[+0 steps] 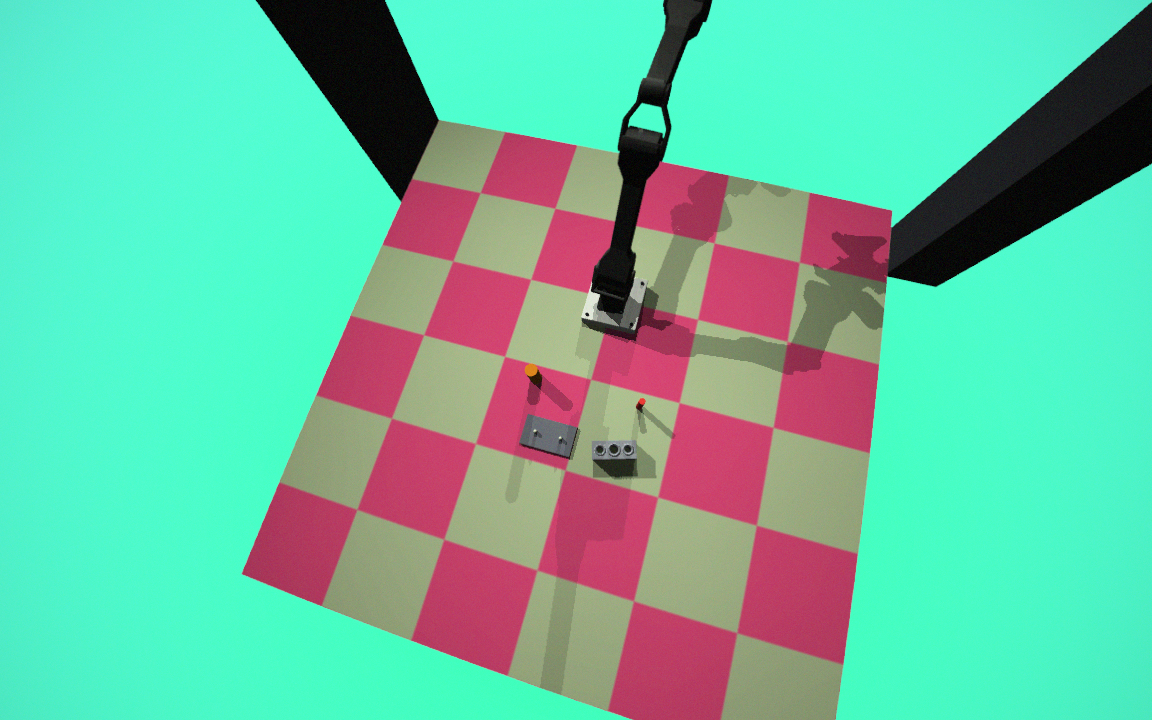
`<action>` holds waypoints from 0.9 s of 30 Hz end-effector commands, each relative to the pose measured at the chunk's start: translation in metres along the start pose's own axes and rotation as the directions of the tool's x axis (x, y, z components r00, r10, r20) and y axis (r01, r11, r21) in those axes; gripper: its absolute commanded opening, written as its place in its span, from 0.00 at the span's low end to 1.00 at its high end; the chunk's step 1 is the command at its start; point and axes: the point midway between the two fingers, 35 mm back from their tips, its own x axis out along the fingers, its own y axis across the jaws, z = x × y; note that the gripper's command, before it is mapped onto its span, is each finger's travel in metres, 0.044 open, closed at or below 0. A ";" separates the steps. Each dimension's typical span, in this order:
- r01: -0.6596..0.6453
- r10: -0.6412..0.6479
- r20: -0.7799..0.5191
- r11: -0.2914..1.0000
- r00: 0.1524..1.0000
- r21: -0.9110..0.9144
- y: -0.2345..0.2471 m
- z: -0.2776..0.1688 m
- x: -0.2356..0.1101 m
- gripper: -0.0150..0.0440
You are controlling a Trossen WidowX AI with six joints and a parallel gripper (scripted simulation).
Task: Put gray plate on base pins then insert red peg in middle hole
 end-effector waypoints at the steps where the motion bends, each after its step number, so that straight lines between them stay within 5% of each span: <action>1: 0.000 0.000 0.000 1.000 1.000 0.000 0.000 0.000 0.000 0.98; 13: 0.281 -0.272 -0.167 0.959 0.948 0.036 -0.179 -0.036 0.009 1.00; 27: 0.638 -0.569 -0.353 0.761 0.743 0.116 -0.387 -0.060 -0.064 1.00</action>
